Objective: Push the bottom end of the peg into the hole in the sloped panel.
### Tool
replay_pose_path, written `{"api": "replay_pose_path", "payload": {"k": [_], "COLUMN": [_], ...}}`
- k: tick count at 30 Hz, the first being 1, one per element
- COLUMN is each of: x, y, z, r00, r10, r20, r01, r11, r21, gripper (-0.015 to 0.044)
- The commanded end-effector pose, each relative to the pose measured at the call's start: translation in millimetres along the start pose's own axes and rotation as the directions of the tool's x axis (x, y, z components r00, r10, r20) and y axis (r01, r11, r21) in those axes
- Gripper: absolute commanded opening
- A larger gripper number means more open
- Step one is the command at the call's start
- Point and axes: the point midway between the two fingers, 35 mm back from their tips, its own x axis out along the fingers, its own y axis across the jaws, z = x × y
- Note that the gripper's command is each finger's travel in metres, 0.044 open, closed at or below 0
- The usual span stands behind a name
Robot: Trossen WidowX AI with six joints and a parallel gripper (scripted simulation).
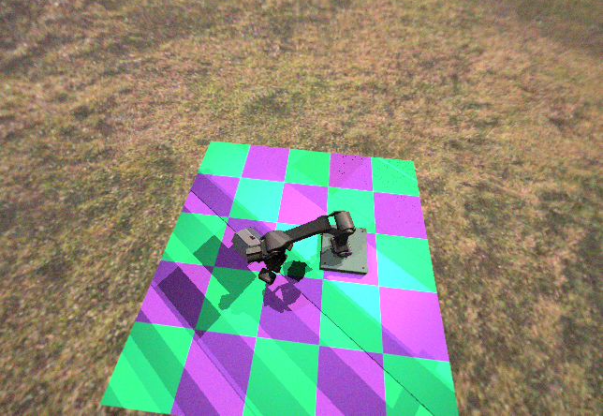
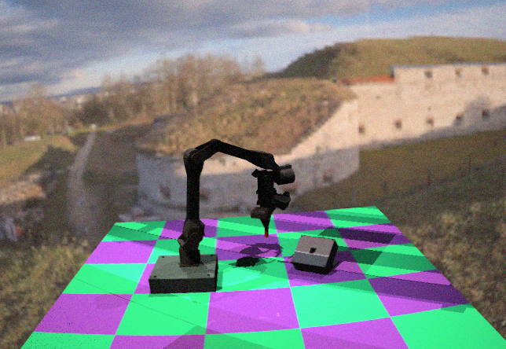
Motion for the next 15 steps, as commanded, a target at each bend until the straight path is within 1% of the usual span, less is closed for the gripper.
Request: {"api": "replay_pose_path", "payload": {"k": [1,15], "x": [0.0,-2.5], "y": [-1.4,-7.2], "z": [4.5,15.8], "r00": [1.0,0.999], "r10": [0.011,0.046], "r20": [-0.01,-0.022], "r01": [-0.011,-0.048], "r11": [0.999,0.992], "r21": [-0.03,-0.113], "gripper": [0.0,0.0]}}
